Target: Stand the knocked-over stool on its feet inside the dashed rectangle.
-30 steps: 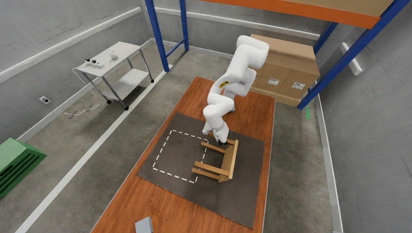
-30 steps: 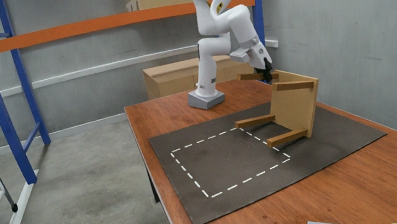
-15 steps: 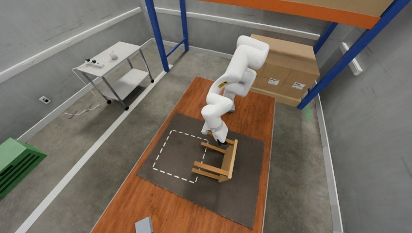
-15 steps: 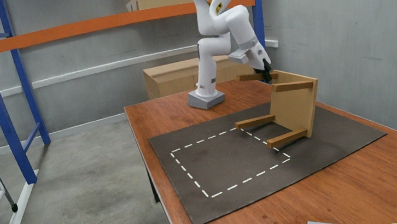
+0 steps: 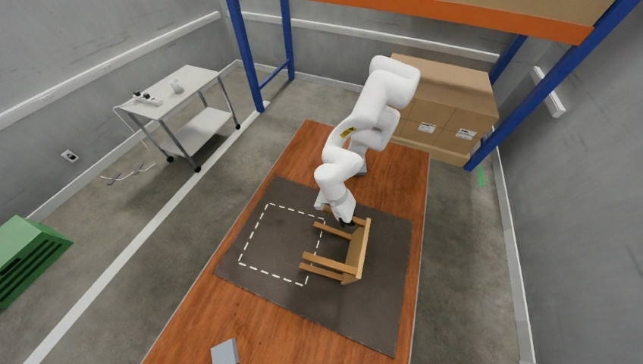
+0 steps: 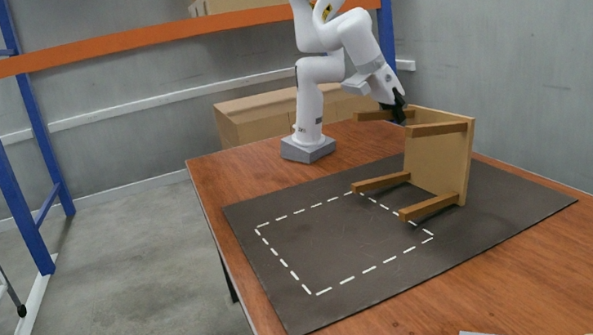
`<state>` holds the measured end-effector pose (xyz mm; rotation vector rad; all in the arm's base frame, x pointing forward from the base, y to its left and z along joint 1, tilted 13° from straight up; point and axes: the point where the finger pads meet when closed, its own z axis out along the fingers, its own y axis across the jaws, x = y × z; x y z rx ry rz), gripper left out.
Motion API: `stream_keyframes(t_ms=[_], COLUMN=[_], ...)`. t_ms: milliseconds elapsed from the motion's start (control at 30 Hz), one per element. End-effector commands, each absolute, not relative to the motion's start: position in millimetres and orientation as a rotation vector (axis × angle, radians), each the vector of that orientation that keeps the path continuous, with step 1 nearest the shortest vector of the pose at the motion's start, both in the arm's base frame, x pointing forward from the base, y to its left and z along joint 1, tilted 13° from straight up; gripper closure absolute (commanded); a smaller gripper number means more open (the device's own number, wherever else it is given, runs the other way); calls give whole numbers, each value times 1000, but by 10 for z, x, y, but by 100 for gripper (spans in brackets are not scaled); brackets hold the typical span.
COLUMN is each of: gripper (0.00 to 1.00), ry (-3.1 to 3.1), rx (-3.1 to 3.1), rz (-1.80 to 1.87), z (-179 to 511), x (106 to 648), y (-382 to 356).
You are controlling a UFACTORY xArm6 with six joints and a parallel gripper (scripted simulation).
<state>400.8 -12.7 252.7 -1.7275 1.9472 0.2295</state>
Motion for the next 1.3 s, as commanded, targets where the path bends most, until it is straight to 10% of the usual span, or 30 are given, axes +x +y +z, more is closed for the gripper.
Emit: stream_keyframes(t_ms=[0,1267], gripper=[75,75], ry=[1945,1890], rx=[-1727,-1693], rz=[226,293], z=[2543,2488], x=[4015,4004], y=[-131,-296])
